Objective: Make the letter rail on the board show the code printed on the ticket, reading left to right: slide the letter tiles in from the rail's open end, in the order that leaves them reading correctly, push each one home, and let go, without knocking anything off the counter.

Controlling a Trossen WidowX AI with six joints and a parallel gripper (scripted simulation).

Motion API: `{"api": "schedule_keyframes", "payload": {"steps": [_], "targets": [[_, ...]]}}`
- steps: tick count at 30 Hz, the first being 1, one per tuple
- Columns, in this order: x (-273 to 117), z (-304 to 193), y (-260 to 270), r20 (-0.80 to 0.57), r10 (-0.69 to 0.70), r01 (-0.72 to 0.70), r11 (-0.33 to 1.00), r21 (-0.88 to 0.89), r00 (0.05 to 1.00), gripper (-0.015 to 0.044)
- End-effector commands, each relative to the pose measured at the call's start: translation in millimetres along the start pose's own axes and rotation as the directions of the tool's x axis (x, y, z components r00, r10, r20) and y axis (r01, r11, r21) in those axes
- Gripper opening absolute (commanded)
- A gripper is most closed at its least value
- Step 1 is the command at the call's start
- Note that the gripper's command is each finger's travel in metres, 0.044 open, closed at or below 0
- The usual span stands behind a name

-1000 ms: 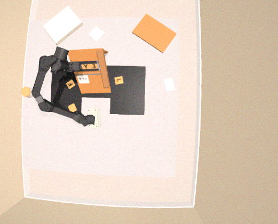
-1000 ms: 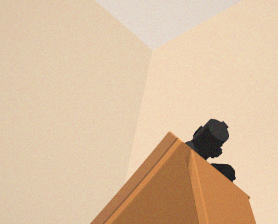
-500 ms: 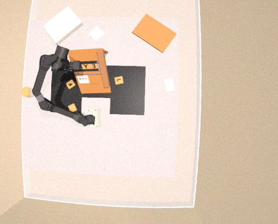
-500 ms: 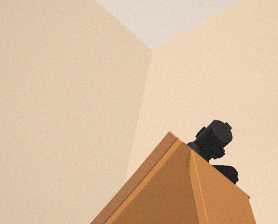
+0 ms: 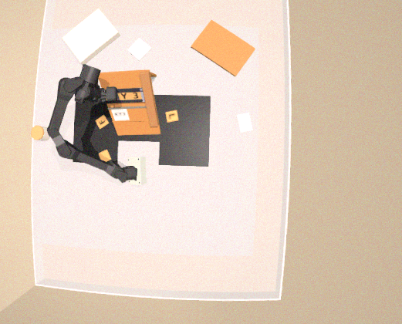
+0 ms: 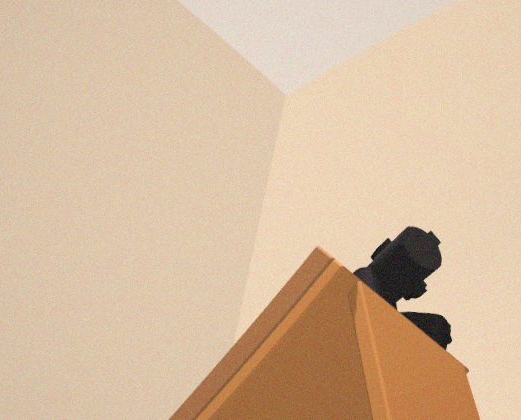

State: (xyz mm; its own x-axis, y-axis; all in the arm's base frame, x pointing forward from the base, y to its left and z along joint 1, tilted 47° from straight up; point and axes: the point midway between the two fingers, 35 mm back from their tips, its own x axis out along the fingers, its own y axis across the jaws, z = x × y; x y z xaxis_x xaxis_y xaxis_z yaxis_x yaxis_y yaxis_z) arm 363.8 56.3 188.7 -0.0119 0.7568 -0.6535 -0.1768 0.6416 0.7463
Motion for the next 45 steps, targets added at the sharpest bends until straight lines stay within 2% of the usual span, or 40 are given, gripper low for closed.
{"api": "schedule_keyframes", "payload": {"steps": [1,45], "targets": [[1,1,0,-0.002,0.003,-0.003,1.000,0.005,1.000,0.0000],[3,-1,-15,-0.013,0.007,-0.007,1.000,0.005,1.000,0.0000]]}}
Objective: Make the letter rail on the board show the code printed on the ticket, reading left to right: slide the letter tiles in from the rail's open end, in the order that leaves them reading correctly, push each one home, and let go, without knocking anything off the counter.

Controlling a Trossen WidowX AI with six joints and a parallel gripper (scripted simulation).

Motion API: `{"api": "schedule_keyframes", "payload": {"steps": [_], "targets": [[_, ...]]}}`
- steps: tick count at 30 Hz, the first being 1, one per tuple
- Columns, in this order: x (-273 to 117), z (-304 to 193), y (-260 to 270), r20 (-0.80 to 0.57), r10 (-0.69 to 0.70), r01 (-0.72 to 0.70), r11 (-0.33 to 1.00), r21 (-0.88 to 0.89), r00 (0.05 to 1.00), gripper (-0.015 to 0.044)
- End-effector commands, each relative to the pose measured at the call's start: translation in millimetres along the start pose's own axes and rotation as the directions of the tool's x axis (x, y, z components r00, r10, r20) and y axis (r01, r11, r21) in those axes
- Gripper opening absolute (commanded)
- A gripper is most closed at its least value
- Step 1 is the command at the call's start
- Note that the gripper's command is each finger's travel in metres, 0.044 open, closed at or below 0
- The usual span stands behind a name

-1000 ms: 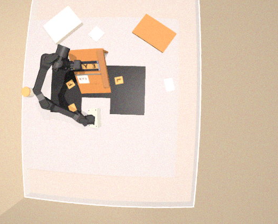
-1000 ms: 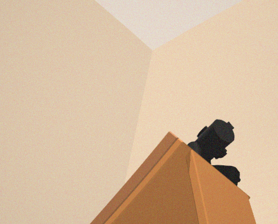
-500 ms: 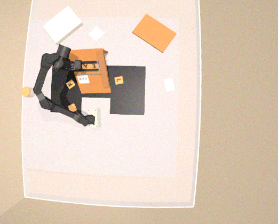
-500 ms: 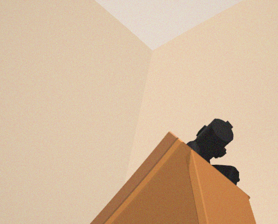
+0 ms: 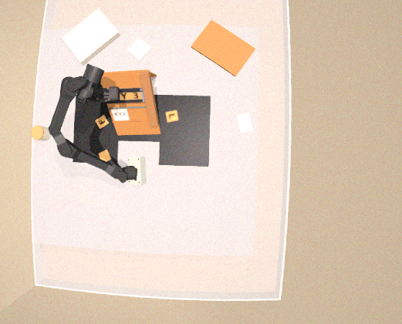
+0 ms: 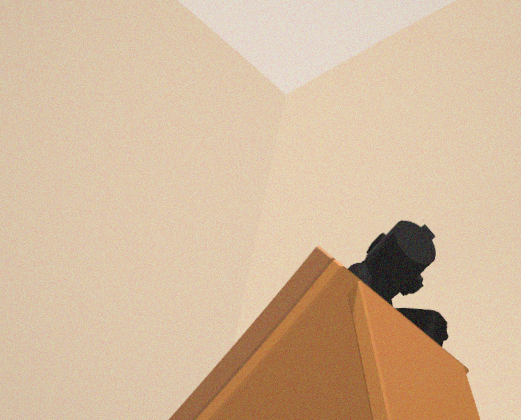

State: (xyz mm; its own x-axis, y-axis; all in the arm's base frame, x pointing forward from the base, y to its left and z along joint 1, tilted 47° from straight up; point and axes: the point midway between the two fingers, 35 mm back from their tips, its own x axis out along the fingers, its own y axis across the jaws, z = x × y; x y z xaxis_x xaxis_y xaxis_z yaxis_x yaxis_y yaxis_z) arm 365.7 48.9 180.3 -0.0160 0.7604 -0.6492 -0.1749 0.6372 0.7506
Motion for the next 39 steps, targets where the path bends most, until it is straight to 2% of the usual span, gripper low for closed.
{"api": "schedule_keyframes", "payload": {"steps": [1,19,38,39], "targets": [[3,0,-4,-0.010,0.001,-0.001,1.000,0.003,1.000,0.0000],[1,-1,-8,-0.007,0.000,0.000,1.000,0.003,1.000,0.0000],[-23,-21,-4,0.050,-0.024,0.024,1.000,0.006,0.998,0.0000],[-24,-18,-5,0.059,-0.020,0.020,1.000,0.006,0.998,0.0026]]}}
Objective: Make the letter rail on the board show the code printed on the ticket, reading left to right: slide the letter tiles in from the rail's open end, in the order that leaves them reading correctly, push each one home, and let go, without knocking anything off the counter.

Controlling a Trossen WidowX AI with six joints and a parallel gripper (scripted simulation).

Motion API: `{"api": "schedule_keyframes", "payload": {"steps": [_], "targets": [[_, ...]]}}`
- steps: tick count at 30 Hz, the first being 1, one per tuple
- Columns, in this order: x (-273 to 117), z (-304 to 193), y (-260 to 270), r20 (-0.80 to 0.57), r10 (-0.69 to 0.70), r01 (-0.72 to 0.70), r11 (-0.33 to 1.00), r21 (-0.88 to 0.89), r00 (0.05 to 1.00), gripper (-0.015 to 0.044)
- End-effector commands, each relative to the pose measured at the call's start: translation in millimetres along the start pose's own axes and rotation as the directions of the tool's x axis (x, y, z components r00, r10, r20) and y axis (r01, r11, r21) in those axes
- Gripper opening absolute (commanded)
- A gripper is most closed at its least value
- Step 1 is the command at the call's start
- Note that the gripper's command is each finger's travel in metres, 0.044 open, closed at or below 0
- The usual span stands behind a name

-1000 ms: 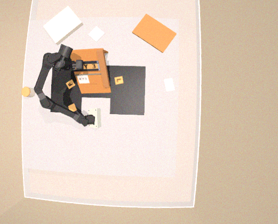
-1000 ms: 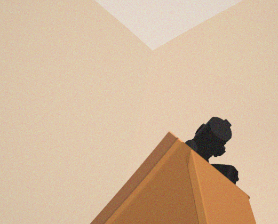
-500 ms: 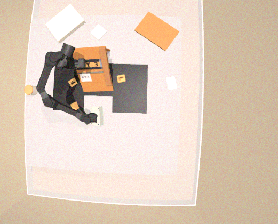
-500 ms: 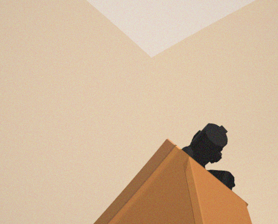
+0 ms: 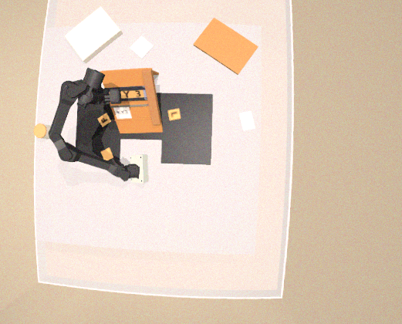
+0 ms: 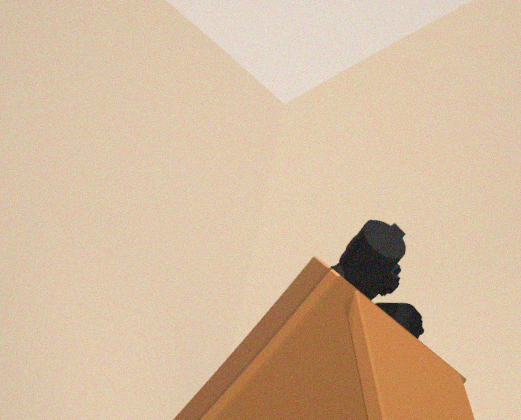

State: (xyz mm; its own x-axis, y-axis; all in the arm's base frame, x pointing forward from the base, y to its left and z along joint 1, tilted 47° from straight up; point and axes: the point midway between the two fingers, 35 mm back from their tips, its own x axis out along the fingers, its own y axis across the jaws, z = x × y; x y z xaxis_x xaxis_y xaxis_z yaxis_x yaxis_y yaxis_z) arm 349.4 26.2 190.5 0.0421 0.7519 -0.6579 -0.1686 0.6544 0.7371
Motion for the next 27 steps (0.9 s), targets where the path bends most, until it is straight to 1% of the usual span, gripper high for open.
{"api": "schedule_keyframes", "payload": {"steps": [1,7,12,14,16,27], "targets": [[-6,-1,-6,0.023,0.006,-0.006,1.000,0.000,1.000,0.0052],[-67,-21,-57,0.271,0.026,-0.027,1.000,-0.003,0.962,0.0210],[-117,-53,-94,0.483,0.001,0.004,1.000,-0.009,0.876,0.0341],[-129,-63,-102,0.534,-0.011,0.019,1.000,-0.009,0.846,0.0394],[-130,-64,-103,0.540,-0.013,0.021,1.000,-0.009,0.842,0.0440],[-130,-64,-103,0.540,-0.013,0.021,1.000,-0.009,0.842,0.0440]]}}
